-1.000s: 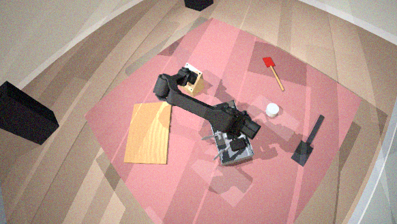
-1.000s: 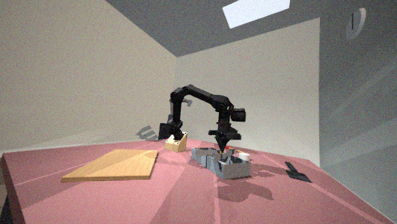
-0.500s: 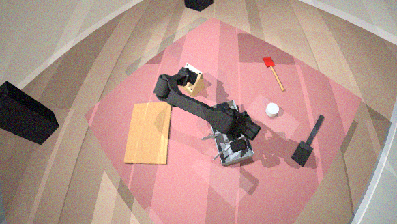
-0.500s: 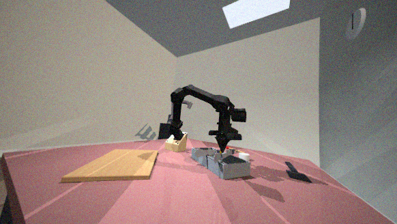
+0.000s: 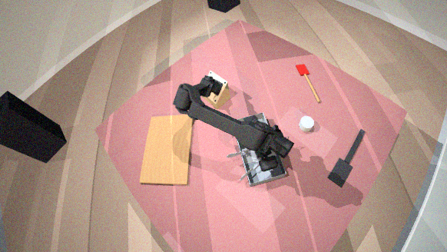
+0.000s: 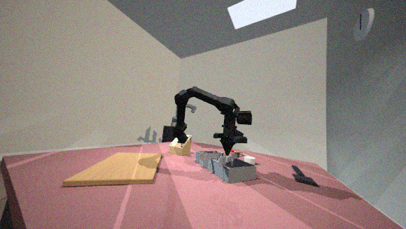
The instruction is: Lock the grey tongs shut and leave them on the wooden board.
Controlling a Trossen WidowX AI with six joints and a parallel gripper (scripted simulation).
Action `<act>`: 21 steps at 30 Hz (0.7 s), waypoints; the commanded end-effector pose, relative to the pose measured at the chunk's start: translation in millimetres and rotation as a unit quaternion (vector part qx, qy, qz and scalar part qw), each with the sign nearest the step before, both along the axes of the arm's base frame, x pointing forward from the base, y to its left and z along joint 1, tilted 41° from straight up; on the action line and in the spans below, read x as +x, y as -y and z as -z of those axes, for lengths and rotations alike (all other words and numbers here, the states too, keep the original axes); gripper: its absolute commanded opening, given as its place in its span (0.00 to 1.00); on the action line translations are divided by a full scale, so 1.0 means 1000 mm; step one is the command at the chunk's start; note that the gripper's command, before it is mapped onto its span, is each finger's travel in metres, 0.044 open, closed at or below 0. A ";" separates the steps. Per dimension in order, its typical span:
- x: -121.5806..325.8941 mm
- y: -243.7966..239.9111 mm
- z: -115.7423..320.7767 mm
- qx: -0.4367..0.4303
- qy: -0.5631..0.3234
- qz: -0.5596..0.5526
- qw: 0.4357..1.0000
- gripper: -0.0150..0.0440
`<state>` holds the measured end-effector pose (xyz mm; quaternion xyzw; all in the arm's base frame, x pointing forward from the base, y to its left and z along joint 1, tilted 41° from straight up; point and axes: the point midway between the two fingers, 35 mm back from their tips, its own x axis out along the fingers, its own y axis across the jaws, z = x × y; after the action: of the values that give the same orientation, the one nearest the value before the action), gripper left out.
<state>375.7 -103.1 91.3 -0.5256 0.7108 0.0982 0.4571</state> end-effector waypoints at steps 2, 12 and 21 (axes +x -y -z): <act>0.003 -0.013 -0.014 0.001 0.000 0.000 1.000 0.18; 0.007 -0.055 -0.063 -0.001 0.002 -0.006 1.000 0.62; 0.007 -0.059 -0.065 0.000 0.006 -0.008 1.000 1.00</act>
<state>383.0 -43.6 156.9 -0.5326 0.7033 0.0993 0.4603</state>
